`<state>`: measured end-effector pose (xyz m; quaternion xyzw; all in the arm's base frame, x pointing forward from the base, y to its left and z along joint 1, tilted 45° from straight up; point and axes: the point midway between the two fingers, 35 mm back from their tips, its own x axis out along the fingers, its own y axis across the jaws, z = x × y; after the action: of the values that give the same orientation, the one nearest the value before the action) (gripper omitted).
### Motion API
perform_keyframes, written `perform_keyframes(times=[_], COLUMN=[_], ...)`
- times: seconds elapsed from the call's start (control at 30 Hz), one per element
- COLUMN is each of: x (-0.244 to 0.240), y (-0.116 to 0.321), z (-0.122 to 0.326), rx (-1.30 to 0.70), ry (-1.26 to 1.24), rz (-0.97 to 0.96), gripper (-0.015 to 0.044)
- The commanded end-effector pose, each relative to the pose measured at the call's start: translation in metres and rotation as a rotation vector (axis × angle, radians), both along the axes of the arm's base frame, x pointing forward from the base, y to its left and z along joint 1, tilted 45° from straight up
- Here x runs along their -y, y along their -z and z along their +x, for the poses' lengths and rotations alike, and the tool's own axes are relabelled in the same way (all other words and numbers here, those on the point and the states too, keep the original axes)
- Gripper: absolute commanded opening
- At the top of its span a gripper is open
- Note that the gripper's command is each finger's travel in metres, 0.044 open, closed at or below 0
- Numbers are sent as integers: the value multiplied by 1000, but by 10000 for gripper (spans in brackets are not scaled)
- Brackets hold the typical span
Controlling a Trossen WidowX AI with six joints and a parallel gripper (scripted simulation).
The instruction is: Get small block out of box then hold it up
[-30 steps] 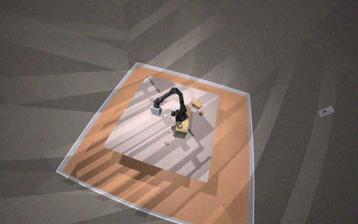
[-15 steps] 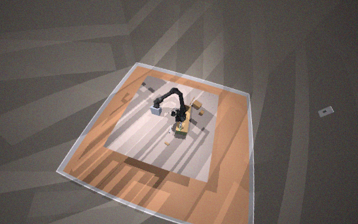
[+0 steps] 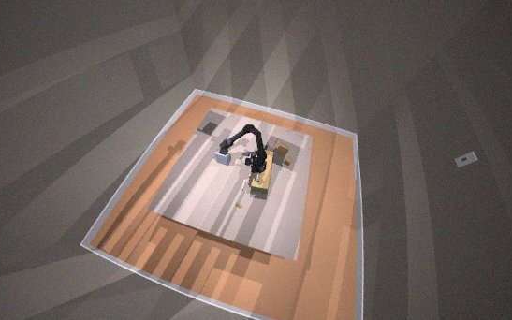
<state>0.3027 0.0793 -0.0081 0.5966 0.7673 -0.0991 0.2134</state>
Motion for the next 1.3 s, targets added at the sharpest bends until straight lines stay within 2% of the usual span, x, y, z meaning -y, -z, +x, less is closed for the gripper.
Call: perform_keyframes(times=[0.0, 1.27], x=[-5, -15], y=[-3, -13], z=[-2, -6], rx=[-3, -3], ry=[-2, -2], rz=[3, 3], gripper=[400, 400])
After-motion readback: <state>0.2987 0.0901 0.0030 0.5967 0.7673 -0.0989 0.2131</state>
